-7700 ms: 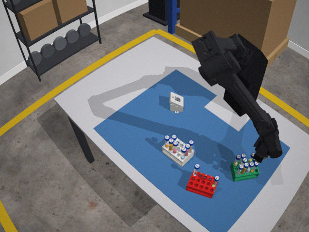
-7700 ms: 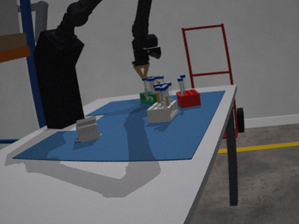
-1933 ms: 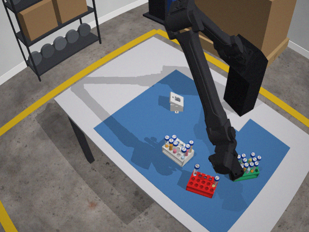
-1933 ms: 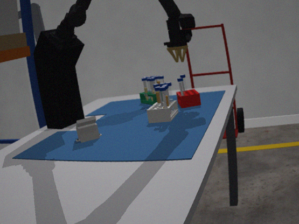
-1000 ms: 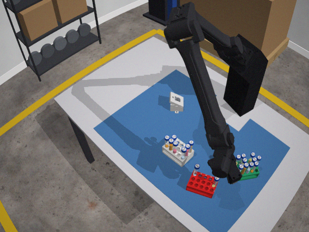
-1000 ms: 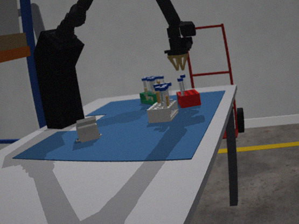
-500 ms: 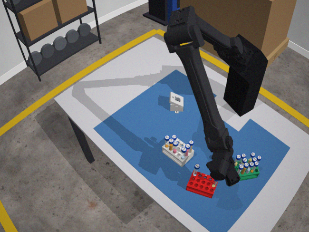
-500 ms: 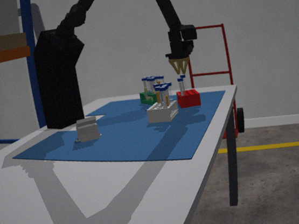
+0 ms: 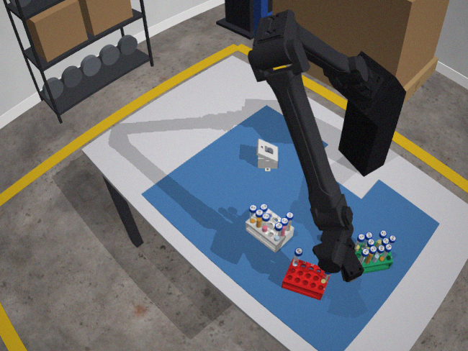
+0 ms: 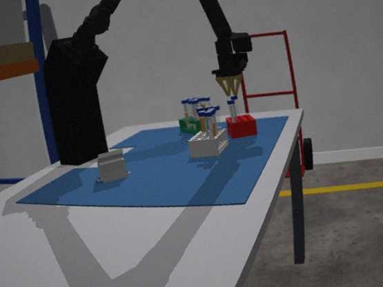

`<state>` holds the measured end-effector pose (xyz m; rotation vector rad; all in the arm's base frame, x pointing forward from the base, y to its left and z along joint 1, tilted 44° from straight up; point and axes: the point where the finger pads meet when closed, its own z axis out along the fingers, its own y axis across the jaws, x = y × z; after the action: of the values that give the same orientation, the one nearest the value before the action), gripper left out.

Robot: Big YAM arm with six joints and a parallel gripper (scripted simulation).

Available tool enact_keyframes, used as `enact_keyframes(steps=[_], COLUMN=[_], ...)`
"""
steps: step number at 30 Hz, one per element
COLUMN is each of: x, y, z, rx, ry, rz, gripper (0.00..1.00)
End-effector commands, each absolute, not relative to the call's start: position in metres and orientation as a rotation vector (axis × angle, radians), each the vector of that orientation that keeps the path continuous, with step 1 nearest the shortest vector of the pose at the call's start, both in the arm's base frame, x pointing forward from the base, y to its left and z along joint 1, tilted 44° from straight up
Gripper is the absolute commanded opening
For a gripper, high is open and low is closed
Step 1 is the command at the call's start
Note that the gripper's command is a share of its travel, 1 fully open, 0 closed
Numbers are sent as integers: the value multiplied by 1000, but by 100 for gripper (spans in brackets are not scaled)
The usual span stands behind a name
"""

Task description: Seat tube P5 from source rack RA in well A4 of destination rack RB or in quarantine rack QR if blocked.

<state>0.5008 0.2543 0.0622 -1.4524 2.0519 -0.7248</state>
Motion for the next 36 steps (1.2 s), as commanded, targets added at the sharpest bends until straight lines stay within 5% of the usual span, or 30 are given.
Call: enact_keyframes(steps=[1,34,35,36], x=[509,512,512,512], y=[263,261,261,261], z=[72,66,66,66], rx=[-1443,-1442,-1442,-1442], ry=[2023,2029,2029,2029], rz=[-715,-714,-714,-714], gripper=[30,30,0,0])
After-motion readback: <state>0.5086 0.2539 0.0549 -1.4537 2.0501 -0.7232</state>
